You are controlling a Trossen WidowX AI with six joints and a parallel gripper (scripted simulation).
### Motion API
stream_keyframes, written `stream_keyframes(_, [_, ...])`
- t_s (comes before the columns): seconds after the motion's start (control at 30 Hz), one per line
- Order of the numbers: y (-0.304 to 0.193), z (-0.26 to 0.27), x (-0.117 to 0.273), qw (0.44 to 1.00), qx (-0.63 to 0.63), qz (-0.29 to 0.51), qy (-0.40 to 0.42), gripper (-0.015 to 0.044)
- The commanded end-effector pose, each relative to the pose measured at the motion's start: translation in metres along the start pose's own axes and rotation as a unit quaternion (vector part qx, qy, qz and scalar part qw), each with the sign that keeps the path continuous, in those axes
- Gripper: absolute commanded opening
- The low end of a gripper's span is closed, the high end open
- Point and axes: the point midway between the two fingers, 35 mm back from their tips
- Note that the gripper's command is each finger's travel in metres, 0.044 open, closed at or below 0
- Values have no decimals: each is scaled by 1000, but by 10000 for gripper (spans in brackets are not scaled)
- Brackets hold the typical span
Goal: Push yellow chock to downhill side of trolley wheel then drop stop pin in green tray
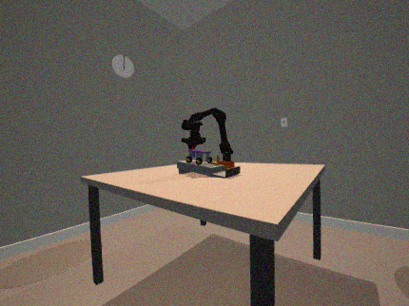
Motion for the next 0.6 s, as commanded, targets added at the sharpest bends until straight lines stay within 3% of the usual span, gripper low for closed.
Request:
stream_keyframes(0.0, [-1,0,5,1000,-2,2,-1,0])
stream_keyframes(0.57, [-2,0,16,1000,-2,2,-1,0])
Point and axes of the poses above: the point midway between the two fingers, 35 mm back from their tips, its own x axis back along the fingers, its own z axis across the jaws, y = z × x, and after that the axes turned 3 degrees about -x, right-handed
